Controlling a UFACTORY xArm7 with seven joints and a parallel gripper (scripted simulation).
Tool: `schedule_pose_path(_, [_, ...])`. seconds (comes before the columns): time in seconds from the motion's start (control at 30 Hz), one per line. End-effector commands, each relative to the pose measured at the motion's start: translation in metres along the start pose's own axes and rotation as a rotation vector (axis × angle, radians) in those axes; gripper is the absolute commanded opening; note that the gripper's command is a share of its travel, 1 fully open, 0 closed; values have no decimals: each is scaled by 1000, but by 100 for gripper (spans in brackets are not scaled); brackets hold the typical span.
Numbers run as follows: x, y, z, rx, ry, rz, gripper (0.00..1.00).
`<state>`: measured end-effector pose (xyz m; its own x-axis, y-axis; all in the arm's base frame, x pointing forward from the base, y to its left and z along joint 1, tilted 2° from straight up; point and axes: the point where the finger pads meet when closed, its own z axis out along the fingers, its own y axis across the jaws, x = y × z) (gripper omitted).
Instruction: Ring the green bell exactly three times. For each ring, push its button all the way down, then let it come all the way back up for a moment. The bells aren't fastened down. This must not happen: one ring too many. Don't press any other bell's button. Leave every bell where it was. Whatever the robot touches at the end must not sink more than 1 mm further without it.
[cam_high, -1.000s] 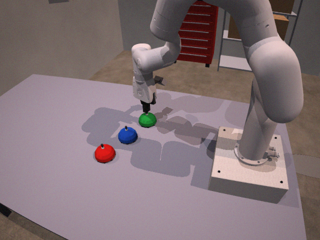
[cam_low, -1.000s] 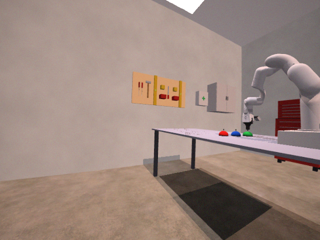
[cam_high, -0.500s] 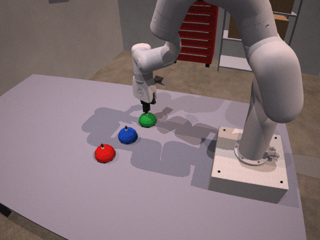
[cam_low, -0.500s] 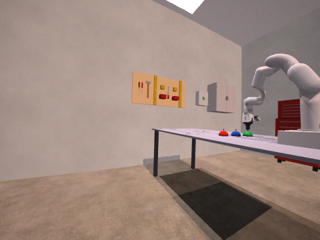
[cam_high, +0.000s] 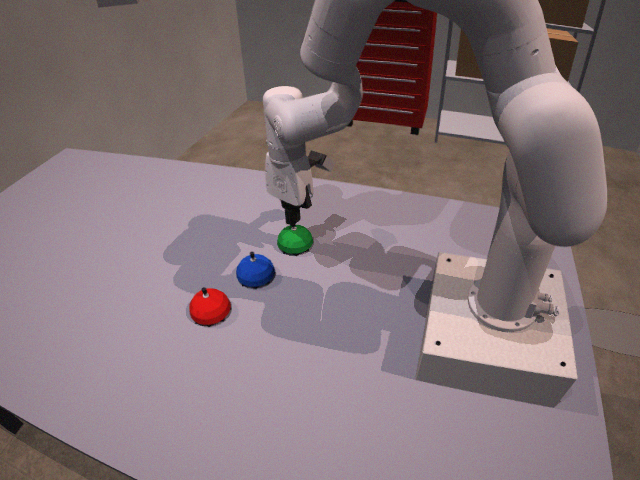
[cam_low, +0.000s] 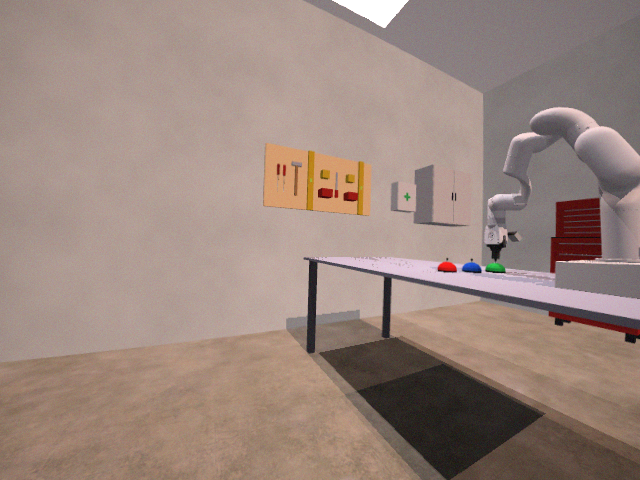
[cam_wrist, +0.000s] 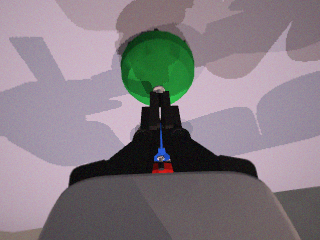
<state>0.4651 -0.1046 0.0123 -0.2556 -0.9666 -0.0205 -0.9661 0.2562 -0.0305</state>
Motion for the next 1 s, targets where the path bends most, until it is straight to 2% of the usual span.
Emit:
schedule_pose_path(0.0, [0,-2,-4,4,-1,0,0])
schedule_pose_path(0.97, [0,-2,-8,4,-1,0,0])
